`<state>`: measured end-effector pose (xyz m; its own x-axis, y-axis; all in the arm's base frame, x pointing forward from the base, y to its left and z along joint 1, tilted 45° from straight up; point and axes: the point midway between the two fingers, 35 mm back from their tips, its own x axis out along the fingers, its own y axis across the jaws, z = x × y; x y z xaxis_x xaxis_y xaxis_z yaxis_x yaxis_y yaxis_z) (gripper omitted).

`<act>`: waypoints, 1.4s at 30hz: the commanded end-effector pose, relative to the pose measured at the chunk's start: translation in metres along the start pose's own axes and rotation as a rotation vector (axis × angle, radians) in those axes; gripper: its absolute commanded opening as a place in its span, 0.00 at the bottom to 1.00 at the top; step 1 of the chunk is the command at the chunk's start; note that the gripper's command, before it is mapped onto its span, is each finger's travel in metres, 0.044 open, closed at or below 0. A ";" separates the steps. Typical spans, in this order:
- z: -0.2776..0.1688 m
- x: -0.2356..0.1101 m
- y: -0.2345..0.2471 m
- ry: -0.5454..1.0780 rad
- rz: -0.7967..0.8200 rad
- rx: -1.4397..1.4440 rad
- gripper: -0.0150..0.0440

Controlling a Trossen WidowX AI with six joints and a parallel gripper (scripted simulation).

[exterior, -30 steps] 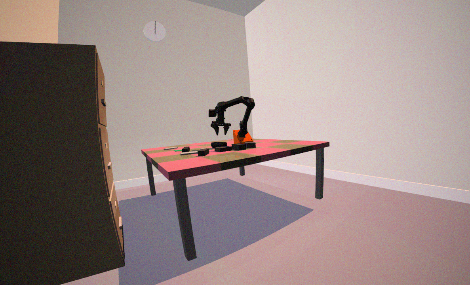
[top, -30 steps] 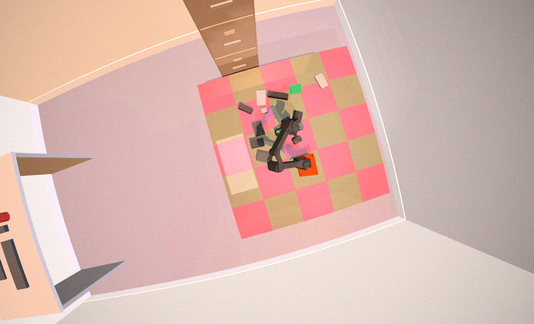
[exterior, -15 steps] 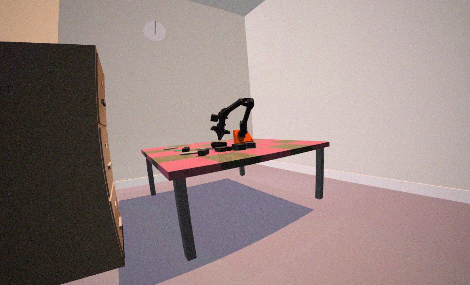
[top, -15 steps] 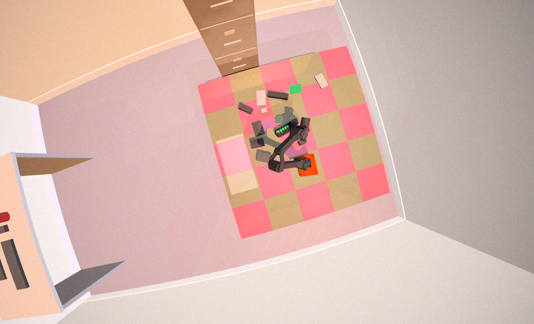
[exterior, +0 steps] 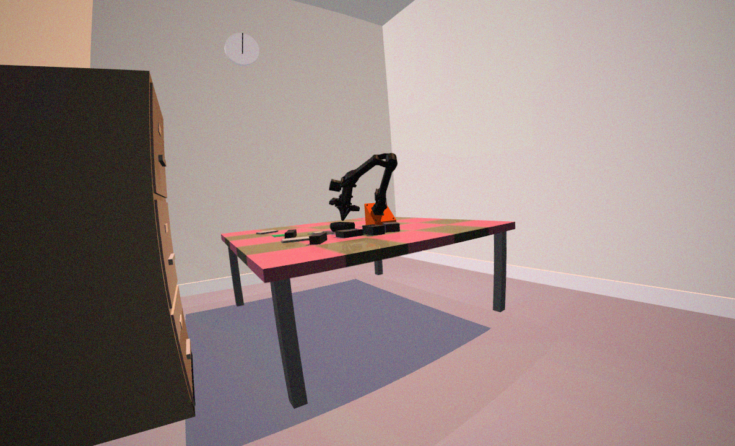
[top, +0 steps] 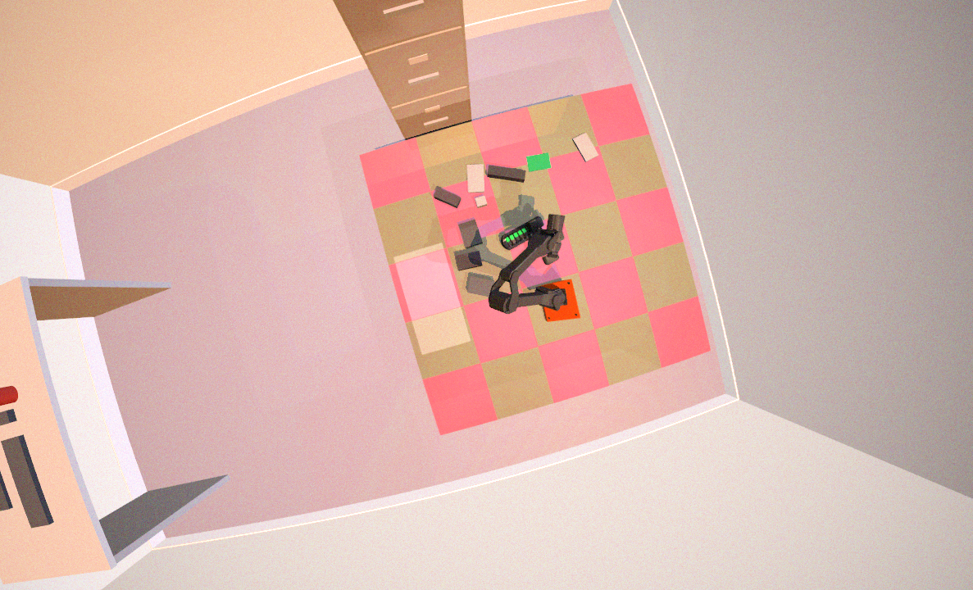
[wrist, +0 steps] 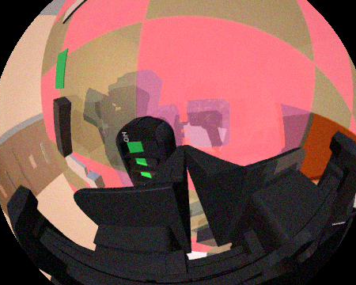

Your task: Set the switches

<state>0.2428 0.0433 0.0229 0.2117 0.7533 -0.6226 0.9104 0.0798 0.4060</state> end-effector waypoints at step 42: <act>-0.002 0.047 -0.011 0.007 0.003 0.006 0.25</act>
<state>0.2399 0.0785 -0.0101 0.2095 0.7573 -0.6186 0.9121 0.0767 0.4028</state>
